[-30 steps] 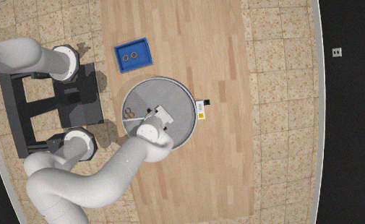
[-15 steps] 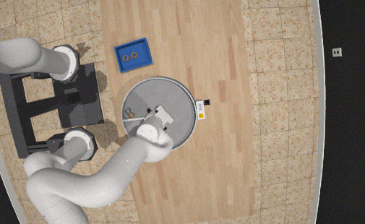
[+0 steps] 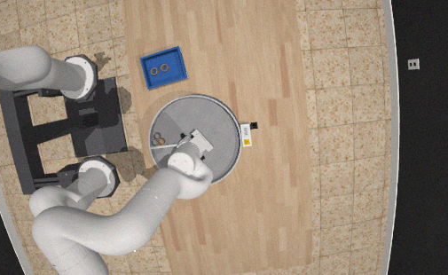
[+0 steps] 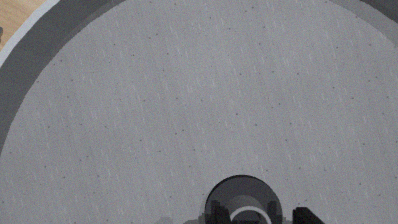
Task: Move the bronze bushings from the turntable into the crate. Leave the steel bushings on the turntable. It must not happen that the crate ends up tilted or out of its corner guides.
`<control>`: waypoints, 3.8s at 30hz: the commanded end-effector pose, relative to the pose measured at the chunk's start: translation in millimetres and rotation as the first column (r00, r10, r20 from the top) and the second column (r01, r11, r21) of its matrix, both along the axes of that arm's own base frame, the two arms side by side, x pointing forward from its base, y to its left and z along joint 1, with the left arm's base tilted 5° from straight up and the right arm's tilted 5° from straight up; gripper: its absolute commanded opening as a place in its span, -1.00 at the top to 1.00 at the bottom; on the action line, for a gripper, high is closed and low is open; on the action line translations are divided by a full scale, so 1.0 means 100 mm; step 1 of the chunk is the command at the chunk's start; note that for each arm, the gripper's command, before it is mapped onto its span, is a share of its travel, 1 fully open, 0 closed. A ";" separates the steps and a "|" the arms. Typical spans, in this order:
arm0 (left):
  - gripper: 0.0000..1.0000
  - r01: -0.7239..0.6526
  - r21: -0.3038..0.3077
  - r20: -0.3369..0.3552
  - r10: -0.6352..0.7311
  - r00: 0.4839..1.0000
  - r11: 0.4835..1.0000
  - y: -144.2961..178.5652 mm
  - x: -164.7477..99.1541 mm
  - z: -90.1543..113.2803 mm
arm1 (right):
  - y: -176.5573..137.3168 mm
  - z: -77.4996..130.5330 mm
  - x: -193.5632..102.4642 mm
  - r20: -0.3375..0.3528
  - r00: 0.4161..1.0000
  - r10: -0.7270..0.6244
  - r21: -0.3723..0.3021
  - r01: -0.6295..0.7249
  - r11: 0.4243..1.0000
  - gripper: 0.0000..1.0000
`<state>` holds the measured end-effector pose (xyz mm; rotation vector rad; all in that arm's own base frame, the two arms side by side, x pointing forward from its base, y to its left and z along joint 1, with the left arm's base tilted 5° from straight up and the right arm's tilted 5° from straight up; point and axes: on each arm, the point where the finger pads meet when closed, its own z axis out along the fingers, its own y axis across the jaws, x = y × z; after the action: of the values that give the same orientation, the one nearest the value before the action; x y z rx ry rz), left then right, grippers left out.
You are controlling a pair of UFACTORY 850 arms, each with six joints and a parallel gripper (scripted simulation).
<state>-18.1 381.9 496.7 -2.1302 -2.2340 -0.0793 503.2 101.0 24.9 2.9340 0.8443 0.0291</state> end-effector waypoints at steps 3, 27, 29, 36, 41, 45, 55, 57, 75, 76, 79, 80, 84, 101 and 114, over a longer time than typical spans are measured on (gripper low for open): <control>-1.00 0.000 0.002 0.000 0.000 1.000 1.000 0.00 0.00 0.01 | 0.00 0.01 0.01 0.002 1.000 0.000 0.000 0.000 1.000 0.77; -1.00 0.000 0.002 0.000 0.000 1.000 1.000 0.00 0.00 0.01 | -0.05 -0.02 -0.08 -0.035 0.996 0.076 -0.004 -0.076 0.997 0.77; -1.00 0.000 0.002 0.000 0.000 1.000 1.000 0.00 0.00 0.01 | -0.06 -0.02 -0.10 -0.044 0.995 0.093 -0.004 -0.094 0.996 0.77; -1.00 0.000 0.002 0.000 0.000 1.000 1.000 0.00 0.00 0.01 | -0.09 -0.04 -0.16 -0.070 0.987 0.146 -0.001 -0.146 0.989 0.77; -1.00 0.000 0.002 0.000 0.000 1.000 1.000 0.00 0.00 0.01 | -0.13 -0.06 -0.24 -0.101 0.972 0.210 0.008 -0.211 0.978 0.77; -1.00 0.000 0.002 0.000 0.000 1.000 1.000 0.00 0.00 0.01 | -0.16 -0.07 -0.31 -0.129 0.954 0.270 0.022 -0.270 0.963 0.77; -1.00 0.000 0.002 0.000 0.000 1.000 1.000 0.00 0.00 0.01 | -0.20 -0.10 -0.49 -0.185 0.894 0.408 0.072 -0.402 0.913 0.77; -1.00 0.000 0.002 0.000 0.000 1.000 1.000 0.00 0.00 0.01 | -0.21 -0.11 -0.53 -0.197 0.873 0.445 0.090 -0.436 0.895 0.77; -1.00 0.000 0.002 0.000 0.000 1.000 1.000 0.00 0.00 0.01 | -0.22 -0.14 -0.94 -0.213 0.634 0.743 0.294 -0.684 0.668 0.77; -1.00 0.000 0.002 0.000 0.000 1.000 1.000 0.00 0.00 0.01 | -0.21 -0.14 -0.96 -0.207 0.616 0.760 0.308 -0.696 0.648 0.77; -1.00 0.000 0.002 0.000 0.000 1.000 1.000 0.00 0.00 0.01 | -0.20 -0.14 -1.03 -0.185 0.560 0.807 0.350 -0.730 0.587 0.77; -1.00 0.000 0.002 0.000 0.000 1.000 1.000 0.00 0.00 0.01 | -0.19 -0.14 -1.06 -0.176 0.542 0.822 0.364 -0.740 0.566 0.77; -1.00 0.000 0.002 0.000 0.000 1.000 1.000 0.00 0.00 0.01 | -0.18 -0.14 -1.10 -0.156 0.504 0.850 0.390 -0.759 0.521 0.77; -1.00 0.000 0.002 0.000 0.000 1.000 1.000 0.00 0.00 0.01 | -0.02 -0.11 -1.36 0.068 0.238 0.969 0.506 -0.845 0.172 0.77; -1.00 0.000 0.002 0.000 0.000 1.000 1.000 0.00 0.00 0.01 | 0.11 -0.07 -1.47 0.265 0.063 0.962 0.491 -0.868 -0.079 0.77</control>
<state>-18.1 381.9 496.7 -2.1302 -2.2340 -0.0793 358.3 109.1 16.6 1.8788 3.1492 0.0409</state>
